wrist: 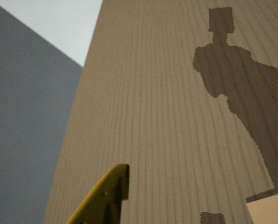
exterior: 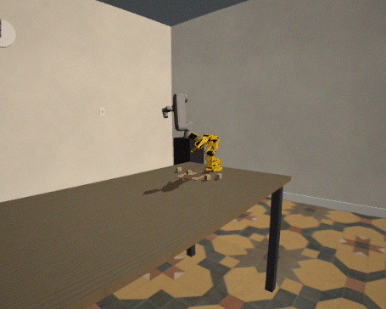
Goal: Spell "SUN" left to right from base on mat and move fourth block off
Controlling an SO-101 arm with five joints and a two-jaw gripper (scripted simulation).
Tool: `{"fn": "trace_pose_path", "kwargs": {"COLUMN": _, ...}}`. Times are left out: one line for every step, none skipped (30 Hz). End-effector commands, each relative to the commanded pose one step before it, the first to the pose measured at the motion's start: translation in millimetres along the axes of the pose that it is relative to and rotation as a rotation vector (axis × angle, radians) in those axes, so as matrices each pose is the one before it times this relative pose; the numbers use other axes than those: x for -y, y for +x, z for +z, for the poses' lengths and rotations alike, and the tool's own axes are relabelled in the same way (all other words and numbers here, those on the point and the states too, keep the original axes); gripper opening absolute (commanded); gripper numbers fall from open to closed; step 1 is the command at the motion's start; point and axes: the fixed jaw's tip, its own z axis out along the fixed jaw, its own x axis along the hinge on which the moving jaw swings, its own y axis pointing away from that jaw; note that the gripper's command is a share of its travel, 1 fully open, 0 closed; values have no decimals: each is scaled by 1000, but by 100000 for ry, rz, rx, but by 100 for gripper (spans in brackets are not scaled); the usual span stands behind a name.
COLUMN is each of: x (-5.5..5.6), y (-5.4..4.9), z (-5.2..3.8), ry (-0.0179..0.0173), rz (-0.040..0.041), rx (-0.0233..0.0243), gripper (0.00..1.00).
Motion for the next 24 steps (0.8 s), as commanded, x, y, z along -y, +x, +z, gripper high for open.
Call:
{"fn": "trace_pose_path", "kwargs": {"x": -6938, "y": -13108, "z": -6568, "ry": -1654, "rz": -2403, "rx": 4033, "gripper": 100}}
{"fn": "trace_pose_path", "kwargs": {"x": 1074, "y": 290, "z": -146, "ry": 693, "rz": -590, "rx": -428, "gripper": 100}}
{"fn": "trace_pose_path", "kwargs": {"x": 878, "y": 245, "z": -122, "ry": 564, "rz": -481, "rx": -354, "gripper": 100}}
{"fn": "trace_pose_path", "kwargs": {"x": 637, "y": 182, "z": -90, "ry": 409, "rz": -349, "rx": -259, "gripper": 100}}
{"fn": "trace_pose_path", "kwargs": {"x": 386, "y": 112, "z": -55, "ry": 247, "rz": -211, "rx": -158, "gripper": 100}}
{"fn": "trace_pose_path", "kwargs": {"x": 165, "y": 49, "z": -23, "ry": 105, "rz": -90, "rx": -68, "gripper": 100}}
{"fn": "trace_pose_path", "kwargs": {"x": 27, "y": 8, "z": -4, "ry": 17, "rz": -15, "rx": -11, "gripper": 100}}
{"fn": "trace_pose_path", "kwargs": {"x": 0, "y": 0, "z": 0, "ry": 0, "rz": 0, "rx": 0, "gripper": 100}}
{"fn": "trace_pose_path", "kwargs": {"x": 0, "y": 0, "z": 0, "ry": 0, "rz": 0, "rx": 0, "gripper": 100}}
{"fn": "trace_pose_path", "kwargs": {"x": 27, "y": 8, "z": -4, "ry": 17, "rz": -15, "rx": -11, "gripper": 100}}
{"fn": "trace_pose_path", "kwargs": {"x": 165, "y": 49, "z": -24, "ry": 105, "rz": -90, "rx": -68, "gripper": 100}}
{"fn": "trace_pose_path", "kwargs": {"x": 385, "y": 115, "z": -56, "ry": 246, "rz": -210, "rx": -159, "gripper": 100}}
{"fn": "trace_pose_path", "kwargs": {"x": 636, "y": 192, "z": -94, "ry": 405, "rz": -347, "rx": -264, "gripper": 100}}
{"fn": "trace_pose_path", "kwargs": {"x": 874, "y": 269, "z": -133, "ry": 556, "rz": -476, "rx": -366, "gripper": 100}}
{"fn": "trace_pose_path", "kwargs": {"x": 1067, "y": 337, "z": -167, "ry": 676, "rz": -580, "rx": -452, "gripper": 100}}
{"fn": "trace_pose_path", "kwargs": {"x": 1191, "y": 388, "z": -192, "ry": 751, "rz": -646, "rx": -511, "gripper": 100}}
{"fn": "trace_pose_path", "kwargs": {"x": 1232, "y": 414, "z": -204, "ry": 774, "rz": -667, "rx": -536, "gripper": 100}}
{"fn": "trace_pose_path", "kwargs": {"x": 1186, "y": 412, "z": -202, "ry": 742, "rz": -641, "rx": -524, "gripper": 100}}
{"fn": "trace_pose_path", "kwargs": {"x": 1059, "y": 380, "z": -185, "ry": 660, "rz": -571, "rx": -474, "gripper": 100}}
{"fn": "trace_pose_path", "kwargs": {"x": 865, "y": 318, "z": -153, "ry": 537, "rz": -466, "rx": -391, "gripper": 100}}
{"fn": "trace_pose_path", "kwargs": {"x": 628, "y": 236, "z": -113, "ry": 389, "rz": -338, "rx": -286, "gripper": 100}}
{"fn": "trace_pose_path", "kwargs": {"x": 379, "y": 145, "z": -68, "ry": 234, "rz": -204, "rx": -174, "gripper": 100}}
{"fn": "trace_pose_path", "kwargs": {"x": 162, "y": 62, "z": -29, "ry": 100, "rz": -87, "rx": -75, "gripper": 100}}
{"fn": "trace_pose_path", "kwargs": {"x": 26, "y": 10, "z": -5, "ry": 16, "rz": -14, "rx": -12, "gripper": 100}}
